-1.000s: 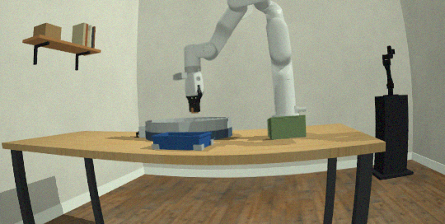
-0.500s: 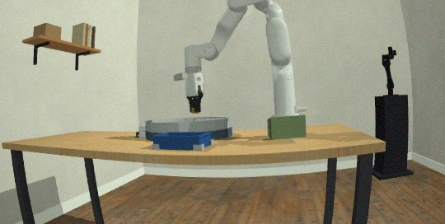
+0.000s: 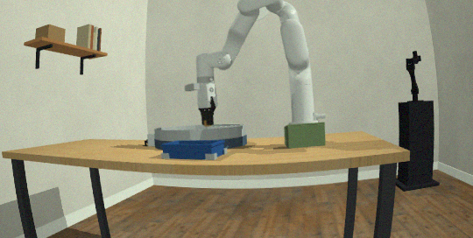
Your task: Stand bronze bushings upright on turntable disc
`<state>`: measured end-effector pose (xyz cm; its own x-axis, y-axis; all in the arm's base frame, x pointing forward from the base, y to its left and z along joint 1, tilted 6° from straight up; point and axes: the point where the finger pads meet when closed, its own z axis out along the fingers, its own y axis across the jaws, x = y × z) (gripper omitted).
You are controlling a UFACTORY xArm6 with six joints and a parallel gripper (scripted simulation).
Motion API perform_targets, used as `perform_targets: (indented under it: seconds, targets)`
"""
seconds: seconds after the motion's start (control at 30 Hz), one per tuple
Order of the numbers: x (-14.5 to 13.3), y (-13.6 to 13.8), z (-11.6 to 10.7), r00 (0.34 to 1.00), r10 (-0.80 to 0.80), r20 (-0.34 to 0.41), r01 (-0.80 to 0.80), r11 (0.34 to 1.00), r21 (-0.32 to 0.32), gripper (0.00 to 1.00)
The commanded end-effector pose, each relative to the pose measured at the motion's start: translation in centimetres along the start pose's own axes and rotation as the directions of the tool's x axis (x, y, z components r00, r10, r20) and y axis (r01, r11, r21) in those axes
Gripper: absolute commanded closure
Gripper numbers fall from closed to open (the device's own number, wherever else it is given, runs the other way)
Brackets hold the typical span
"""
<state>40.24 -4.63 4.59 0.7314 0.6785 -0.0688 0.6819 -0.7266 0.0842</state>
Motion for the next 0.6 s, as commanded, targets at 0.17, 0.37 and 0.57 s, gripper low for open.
perform_targets:
  seconds: [0.17,0.37,0.57]
  targets:
    - [0.11,0.13,-0.09,1.0,0.0,-0.003,0.0,1.0,-0.003,1.0]
    - [0.11,0.13,-0.01,1.0,0.0,-0.003,0.0,1.0,-0.003,1.0]
    - [0.12,0.13,0.58,1.0,0.0,-0.003,0.0,1.0,-0.003,1.0]
